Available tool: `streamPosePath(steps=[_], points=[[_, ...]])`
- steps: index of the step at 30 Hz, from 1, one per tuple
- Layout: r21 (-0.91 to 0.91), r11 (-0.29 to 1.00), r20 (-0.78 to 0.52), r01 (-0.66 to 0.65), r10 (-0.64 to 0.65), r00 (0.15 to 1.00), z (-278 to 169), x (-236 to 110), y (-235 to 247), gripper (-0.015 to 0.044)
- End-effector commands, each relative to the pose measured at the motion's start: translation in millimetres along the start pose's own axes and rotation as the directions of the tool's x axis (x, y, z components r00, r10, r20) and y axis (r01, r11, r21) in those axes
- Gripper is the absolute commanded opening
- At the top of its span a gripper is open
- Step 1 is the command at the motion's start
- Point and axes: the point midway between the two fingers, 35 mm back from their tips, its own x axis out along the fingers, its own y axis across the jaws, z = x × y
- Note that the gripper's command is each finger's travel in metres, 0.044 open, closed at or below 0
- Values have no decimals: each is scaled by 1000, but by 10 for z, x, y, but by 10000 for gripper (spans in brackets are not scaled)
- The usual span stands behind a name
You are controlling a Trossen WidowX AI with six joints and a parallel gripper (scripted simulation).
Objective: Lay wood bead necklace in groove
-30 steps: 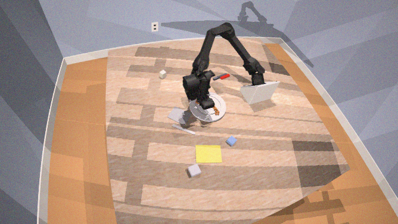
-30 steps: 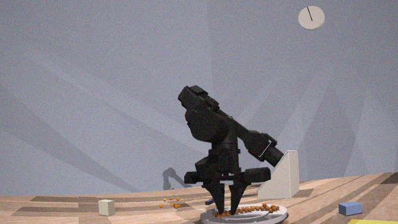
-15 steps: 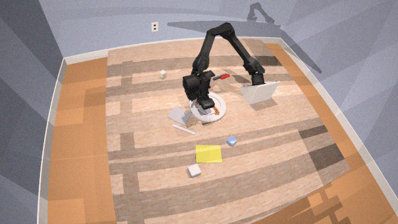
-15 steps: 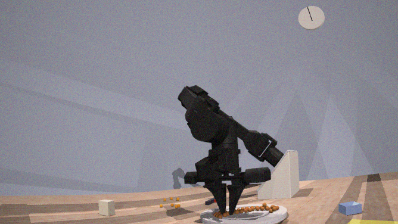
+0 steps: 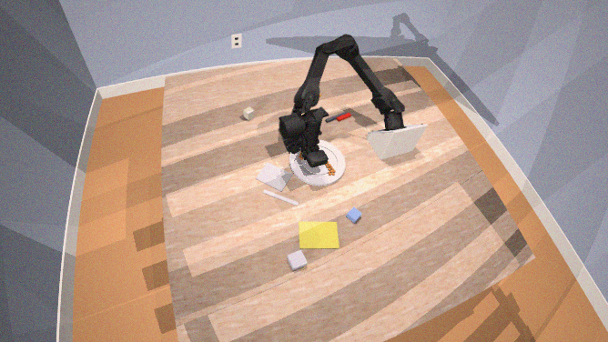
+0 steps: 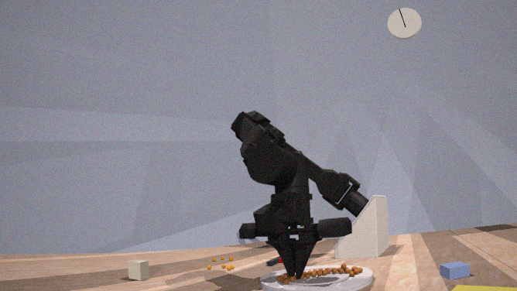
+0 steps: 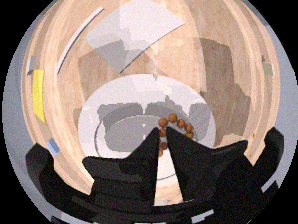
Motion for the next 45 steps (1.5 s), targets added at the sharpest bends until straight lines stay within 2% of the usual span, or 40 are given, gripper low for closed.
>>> streamPosePath(steps=[1, 31, 45], points=[[1, 1000, 1, 0, 0, 1000, 2, -3, -1, 0], [-8, 1000, -4, 4, -4, 1000, -12, -60, 5, 0], [-7, 1000, -3, 3, -3, 1000, 212, -59, 59, 0]])
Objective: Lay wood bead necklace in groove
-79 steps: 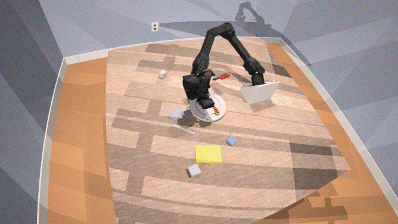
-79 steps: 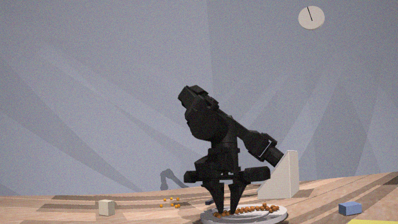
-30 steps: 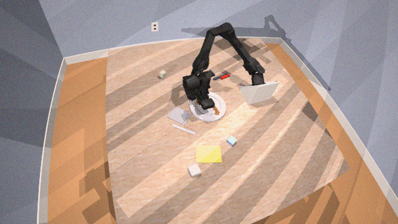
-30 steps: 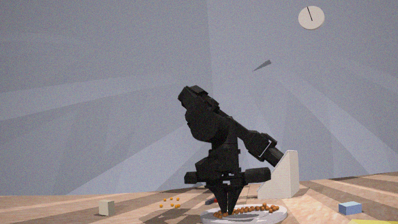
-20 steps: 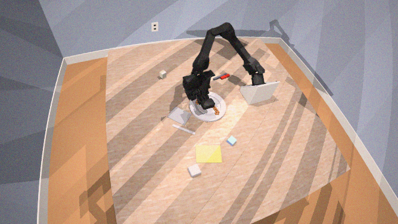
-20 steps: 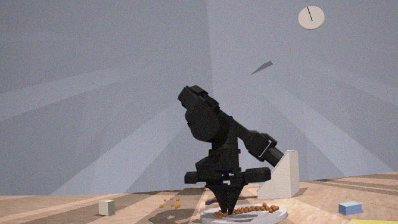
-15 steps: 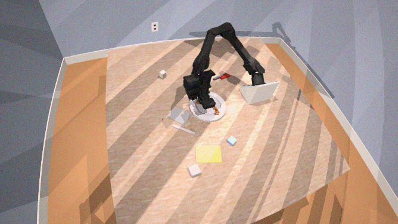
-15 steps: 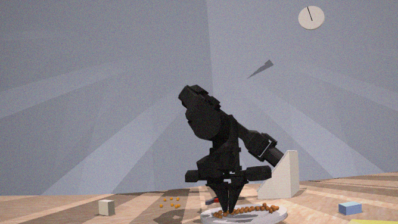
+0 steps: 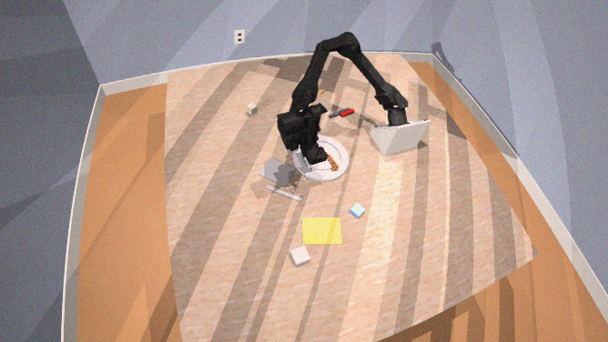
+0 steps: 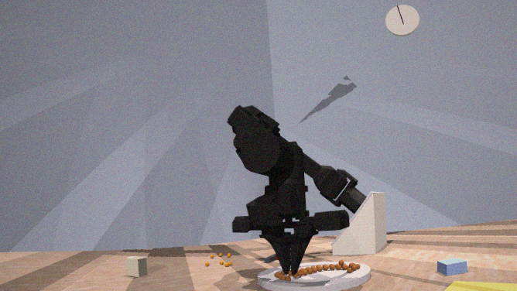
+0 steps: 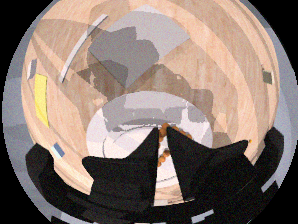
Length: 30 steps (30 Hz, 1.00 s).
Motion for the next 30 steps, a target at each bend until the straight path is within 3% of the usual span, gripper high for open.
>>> streamPosePath(steps=[1, 9, 25, 30], points=[[3, 1000, -1, 1, -1, 1000, 23, 13, 9, 0], [3, 1000, -1, 2, -2, 1000, 23, 82, 8, 0], [3, 1000, -1, 1, -1, 1000, 24, 7, 8, 420], [3, 1000, -1, 1, -1, 1000, 20, 3, 9, 440]])
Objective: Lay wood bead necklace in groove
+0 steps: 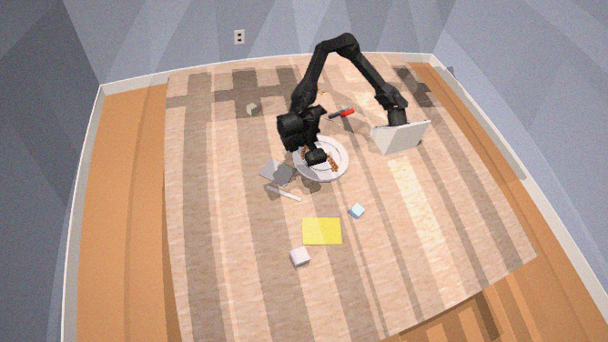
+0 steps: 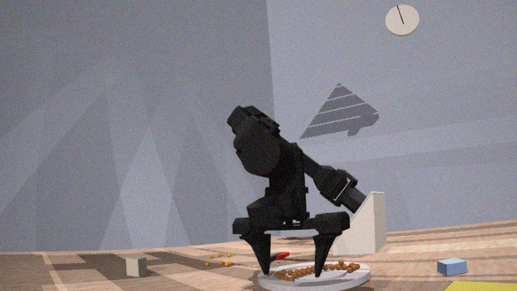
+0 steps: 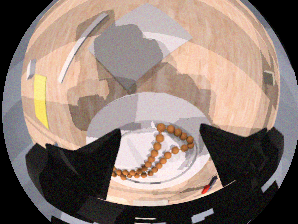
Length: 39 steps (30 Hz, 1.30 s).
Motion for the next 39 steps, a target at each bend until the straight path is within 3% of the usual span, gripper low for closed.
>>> streamPosePath(steps=[1, 17, 24, 29, 35, 39], points=[[5, 1000, 2, 1, -1, 1000, 9, -25, -5, 440], [5, 1000, 2, 1, -1, 1000, 9, -25, -5, 440], [203, 979, 2, -1, 0, 1000, -106, -336, 26, 256], [209, 978, 2, -1, 0, 1000, -110, -346, 27, 125], [209, 978, 2, 0, 0, 1000, -111, -186, 25, 120], [217, 976, 13, -5, 2, 1000, -78, -257, 23, 120]])
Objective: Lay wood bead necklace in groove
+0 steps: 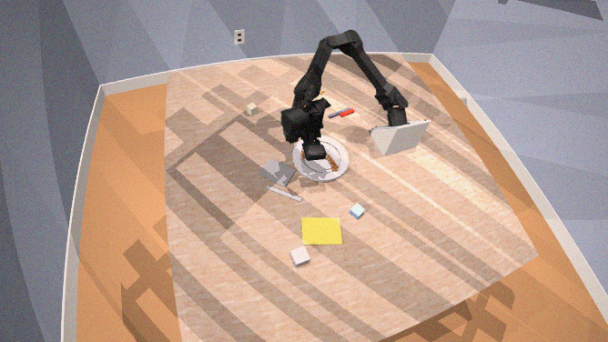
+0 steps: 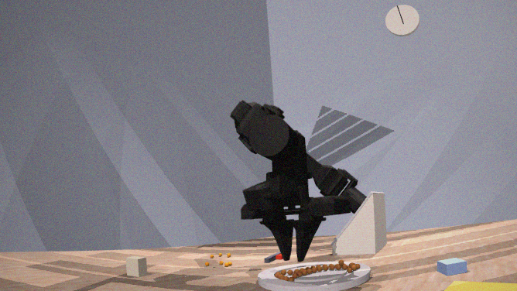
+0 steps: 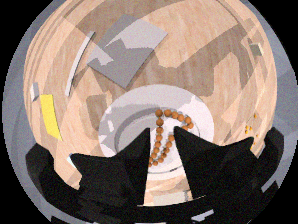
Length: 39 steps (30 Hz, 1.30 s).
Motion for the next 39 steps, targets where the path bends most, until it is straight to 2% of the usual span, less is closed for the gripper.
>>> streamPosePath(steps=[1, 20, 28, 33, 39], points=[[-2, 1000, 3, 0, 0, 1000, 2, -4, 6, 120], [-9, 1000, -7, 5, -5, 1000, -32, 289, -1, 120], [-9, 1000, -7, 5, -5, 1000, -34, 299, -2, 120], [-1, 1000, -4, 0, 0, 1000, -14, 279, -2, 0], [-1, 1000, -4, 0, 0, 1000, -14, 279, -2, 0]])
